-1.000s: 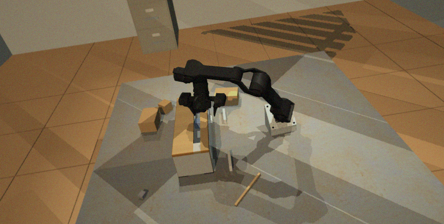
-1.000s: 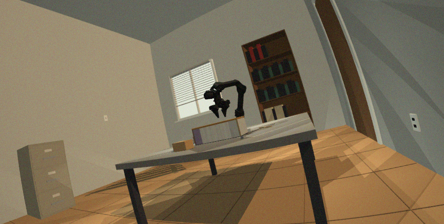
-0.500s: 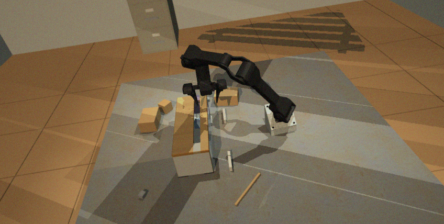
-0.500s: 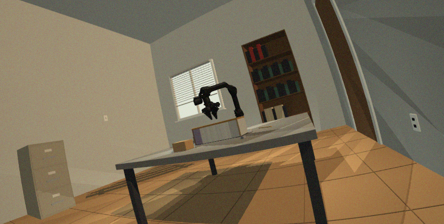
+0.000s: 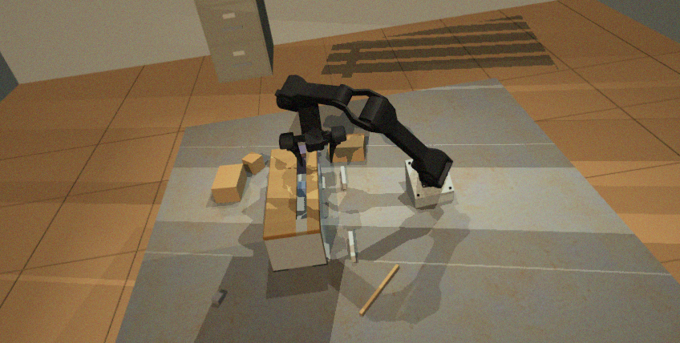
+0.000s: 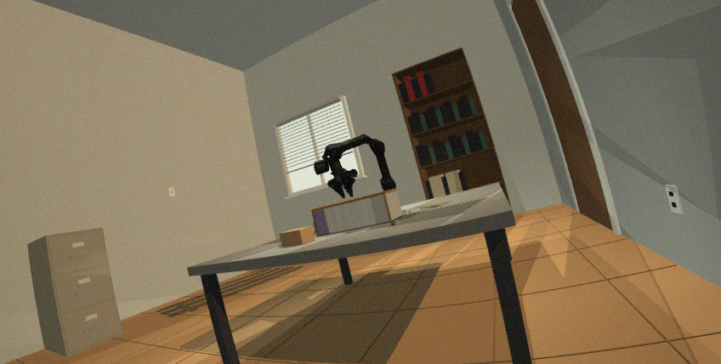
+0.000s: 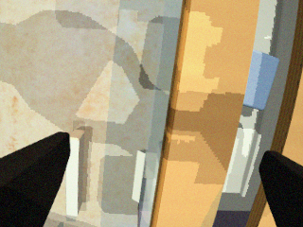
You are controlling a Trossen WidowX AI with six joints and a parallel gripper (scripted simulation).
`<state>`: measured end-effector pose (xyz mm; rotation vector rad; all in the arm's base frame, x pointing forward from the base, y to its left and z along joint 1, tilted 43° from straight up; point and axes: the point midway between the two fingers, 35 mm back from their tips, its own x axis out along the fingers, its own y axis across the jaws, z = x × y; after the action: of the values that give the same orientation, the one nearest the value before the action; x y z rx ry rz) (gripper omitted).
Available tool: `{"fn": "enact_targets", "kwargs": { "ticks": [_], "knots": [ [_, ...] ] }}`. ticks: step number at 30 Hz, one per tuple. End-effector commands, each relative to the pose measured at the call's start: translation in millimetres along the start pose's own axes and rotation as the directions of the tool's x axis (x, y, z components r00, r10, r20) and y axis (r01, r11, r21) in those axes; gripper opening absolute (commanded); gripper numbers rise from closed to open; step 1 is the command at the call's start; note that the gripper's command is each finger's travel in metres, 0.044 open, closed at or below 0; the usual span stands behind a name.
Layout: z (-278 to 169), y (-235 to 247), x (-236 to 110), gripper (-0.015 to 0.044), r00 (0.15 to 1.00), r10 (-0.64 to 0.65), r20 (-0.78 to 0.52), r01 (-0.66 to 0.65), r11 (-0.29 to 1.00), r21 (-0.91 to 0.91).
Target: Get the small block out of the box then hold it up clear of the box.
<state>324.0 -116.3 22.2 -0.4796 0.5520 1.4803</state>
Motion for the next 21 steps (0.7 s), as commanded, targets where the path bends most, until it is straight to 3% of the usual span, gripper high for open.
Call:
{"fn": "enact_targets", "kwargs": {
  "ticks": [1, 21],
  "knots": [
    [-1.1, 0.7, 8.4, 0.04, 1.0, 0.005, 0.008, -0.005, 1.0, 0.009],
    [-7.3, 1.0, 40.3, 0.04, 1.0, 0.013, 0.018, -0.013, 1.0, 0.019]
  ]
}}
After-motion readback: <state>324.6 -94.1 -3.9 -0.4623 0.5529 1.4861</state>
